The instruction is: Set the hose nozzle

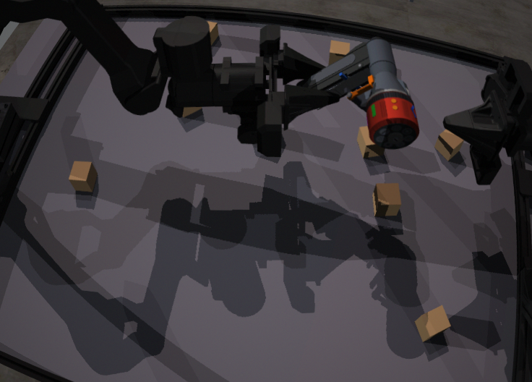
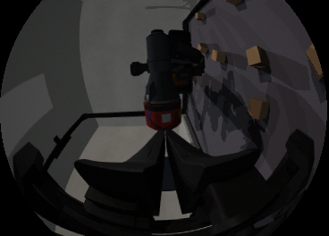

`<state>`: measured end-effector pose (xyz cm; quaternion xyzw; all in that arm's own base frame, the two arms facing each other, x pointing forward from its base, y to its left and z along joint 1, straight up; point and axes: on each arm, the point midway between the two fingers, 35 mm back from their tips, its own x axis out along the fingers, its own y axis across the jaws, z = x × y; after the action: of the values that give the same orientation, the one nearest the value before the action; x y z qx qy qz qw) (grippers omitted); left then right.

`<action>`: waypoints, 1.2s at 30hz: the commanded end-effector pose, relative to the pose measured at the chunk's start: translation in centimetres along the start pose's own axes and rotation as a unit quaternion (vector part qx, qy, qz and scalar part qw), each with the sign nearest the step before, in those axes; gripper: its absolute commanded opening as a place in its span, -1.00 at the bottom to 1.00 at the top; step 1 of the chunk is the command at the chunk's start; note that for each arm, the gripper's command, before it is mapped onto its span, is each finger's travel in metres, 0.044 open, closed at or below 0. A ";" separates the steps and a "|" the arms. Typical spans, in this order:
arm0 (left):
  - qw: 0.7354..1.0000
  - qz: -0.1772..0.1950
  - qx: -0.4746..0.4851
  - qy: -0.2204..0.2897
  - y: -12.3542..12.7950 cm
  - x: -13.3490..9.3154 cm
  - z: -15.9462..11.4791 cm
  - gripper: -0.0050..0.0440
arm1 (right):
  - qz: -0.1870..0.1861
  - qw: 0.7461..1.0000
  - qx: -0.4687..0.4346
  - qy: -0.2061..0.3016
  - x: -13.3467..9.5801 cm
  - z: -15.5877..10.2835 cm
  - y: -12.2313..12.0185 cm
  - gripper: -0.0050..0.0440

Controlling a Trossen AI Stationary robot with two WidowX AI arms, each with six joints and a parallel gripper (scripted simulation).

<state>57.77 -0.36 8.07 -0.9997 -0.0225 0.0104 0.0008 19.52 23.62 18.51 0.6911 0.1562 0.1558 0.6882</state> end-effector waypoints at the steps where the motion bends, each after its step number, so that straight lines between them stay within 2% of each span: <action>1: 1.000 -0.001 -0.001 0.010 0.0 0.1 -0.6 -0.80 | -0.001 1.000 -0.001 0.000 0.0 0.0 0.0 -0.80; 8: 1.000 -0.001 -0.001 0.010 0.0 0.1 -0.6 -0.80 | -0.001 1.000 -0.001 0.000 0.0 0.0 0.0 -0.80; 17: 1.000 -0.001 -0.001 0.010 0.0 0.1 -0.6 -0.80 | 0.000 1.000 0.000 0.000 0.0 0.0 0.0 0.09; 19: 1.000 -0.001 -0.001 0.010 0.0 0.1 -0.6 -0.80 | 0.000 1.000 0.000 0.000 0.0 0.0 0.0 0.09; 24: 1.000 -0.001 -0.001 0.010 0.0 0.1 -0.6 -0.80 | 0.000 1.000 0.000 0.000 0.1 0.0 0.0 0.58; 34: 1.000 -0.001 -0.001 0.010 0.0 0.1 -0.6 -0.80 | 0.000 1.000 0.000 -0.001 0.0 0.0 0.0 -0.40; 36: 1.000 -0.001 -0.001 0.010 0.0 0.1 -0.6 -0.80 | 0.000 1.000 0.000 -0.001 0.0 0.0 0.0 -0.40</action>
<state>57.77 -0.32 8.07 -0.9997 -0.0228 0.0104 0.0008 19.48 23.64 18.49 0.6906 0.1568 0.1559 0.6886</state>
